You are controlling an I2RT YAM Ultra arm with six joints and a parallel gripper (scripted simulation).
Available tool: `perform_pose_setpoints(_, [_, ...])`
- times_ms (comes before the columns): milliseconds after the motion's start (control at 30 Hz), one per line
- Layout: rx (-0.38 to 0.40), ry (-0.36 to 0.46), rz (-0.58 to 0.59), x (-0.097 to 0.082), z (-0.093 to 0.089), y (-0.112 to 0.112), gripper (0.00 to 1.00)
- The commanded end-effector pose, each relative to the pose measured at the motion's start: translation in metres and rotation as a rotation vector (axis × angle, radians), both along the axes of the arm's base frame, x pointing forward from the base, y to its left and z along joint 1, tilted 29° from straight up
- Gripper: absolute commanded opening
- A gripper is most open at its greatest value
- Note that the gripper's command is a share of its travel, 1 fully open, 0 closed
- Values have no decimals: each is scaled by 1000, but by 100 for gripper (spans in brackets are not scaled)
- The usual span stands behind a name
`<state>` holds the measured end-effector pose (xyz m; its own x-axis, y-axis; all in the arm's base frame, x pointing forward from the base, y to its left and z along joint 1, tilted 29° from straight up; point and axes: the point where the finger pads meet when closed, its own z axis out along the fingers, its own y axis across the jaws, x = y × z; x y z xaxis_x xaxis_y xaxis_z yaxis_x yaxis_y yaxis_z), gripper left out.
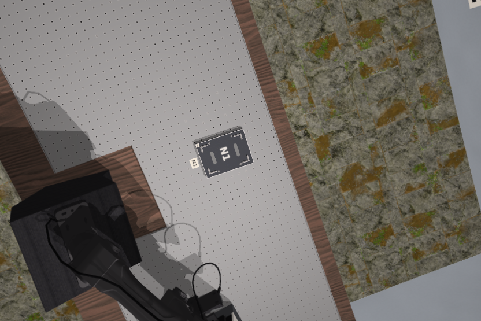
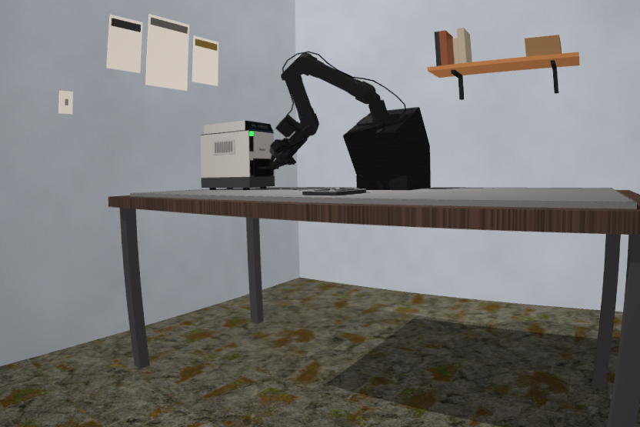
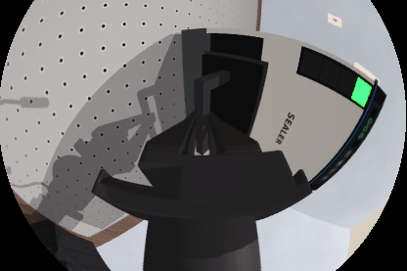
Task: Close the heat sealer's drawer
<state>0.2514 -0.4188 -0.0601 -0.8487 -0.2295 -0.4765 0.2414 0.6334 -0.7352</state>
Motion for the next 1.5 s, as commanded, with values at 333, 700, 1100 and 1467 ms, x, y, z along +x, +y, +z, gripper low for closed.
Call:
perform_pose_setpoints(333, [-11,-11,-7,-3,4,-10,0])
perform_pose_setpoints(700, [-11,-11,-7,-3,4,-10,0])
perform_pose_setpoints(1100, [-2,-4,-6,-3,0,-11,0])
perform_pose_setpoints(1467, [-4,3,-13,-2,1,-26,0])
